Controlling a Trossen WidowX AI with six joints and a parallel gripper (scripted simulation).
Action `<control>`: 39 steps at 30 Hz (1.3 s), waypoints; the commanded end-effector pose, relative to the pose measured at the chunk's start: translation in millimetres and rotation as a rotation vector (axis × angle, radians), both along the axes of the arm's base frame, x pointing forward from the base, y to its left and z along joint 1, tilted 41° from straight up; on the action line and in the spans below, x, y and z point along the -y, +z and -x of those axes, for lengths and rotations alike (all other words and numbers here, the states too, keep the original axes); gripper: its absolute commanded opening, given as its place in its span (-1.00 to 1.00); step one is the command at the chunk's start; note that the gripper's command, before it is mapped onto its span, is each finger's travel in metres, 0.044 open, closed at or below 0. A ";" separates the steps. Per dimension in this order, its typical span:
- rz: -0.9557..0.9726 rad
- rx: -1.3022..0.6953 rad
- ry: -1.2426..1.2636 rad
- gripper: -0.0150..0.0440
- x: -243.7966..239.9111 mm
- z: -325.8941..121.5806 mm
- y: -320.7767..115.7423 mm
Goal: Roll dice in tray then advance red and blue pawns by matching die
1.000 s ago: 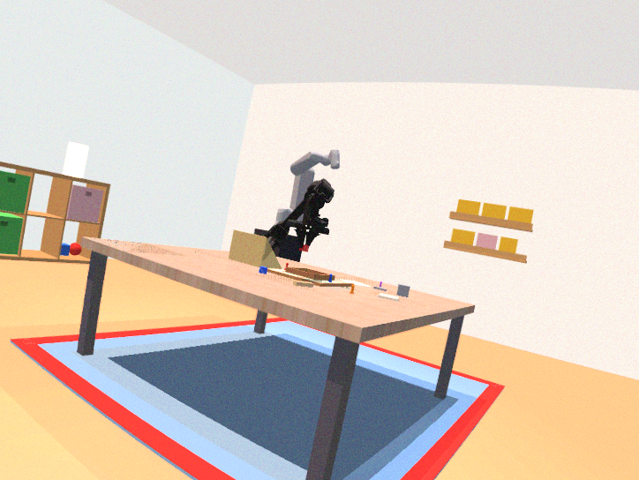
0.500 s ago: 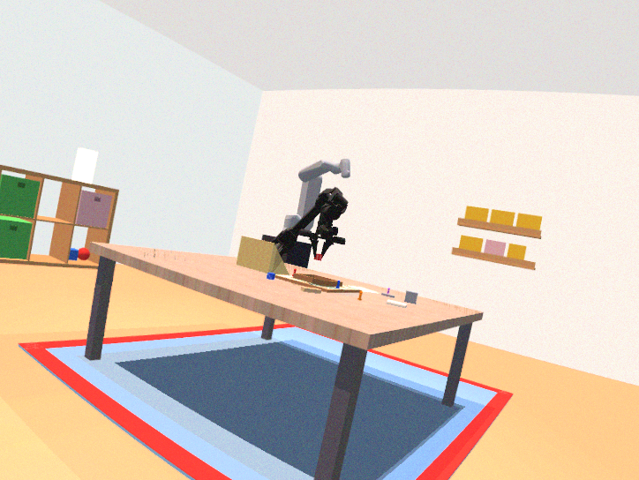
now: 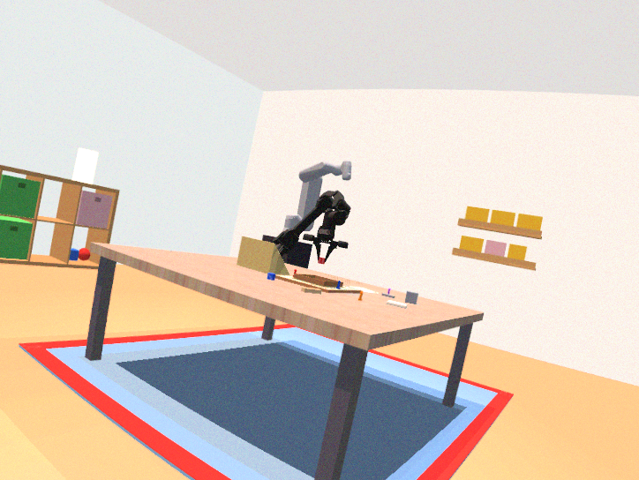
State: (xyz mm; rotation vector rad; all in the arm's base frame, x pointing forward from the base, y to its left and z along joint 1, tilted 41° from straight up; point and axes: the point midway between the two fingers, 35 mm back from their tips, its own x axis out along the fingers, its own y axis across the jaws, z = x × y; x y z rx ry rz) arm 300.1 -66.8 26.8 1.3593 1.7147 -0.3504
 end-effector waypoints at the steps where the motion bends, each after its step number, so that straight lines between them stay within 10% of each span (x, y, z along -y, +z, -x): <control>1: -0.007 -0.065 -0.080 -0.49 -11.6 5.9 3.9; 19: 0.004 -0.283 -0.328 -0.49 -46.4 27.4 14.0; 39: 0.638 -0.200 -0.378 -0.49 -51.2 36.7 0.5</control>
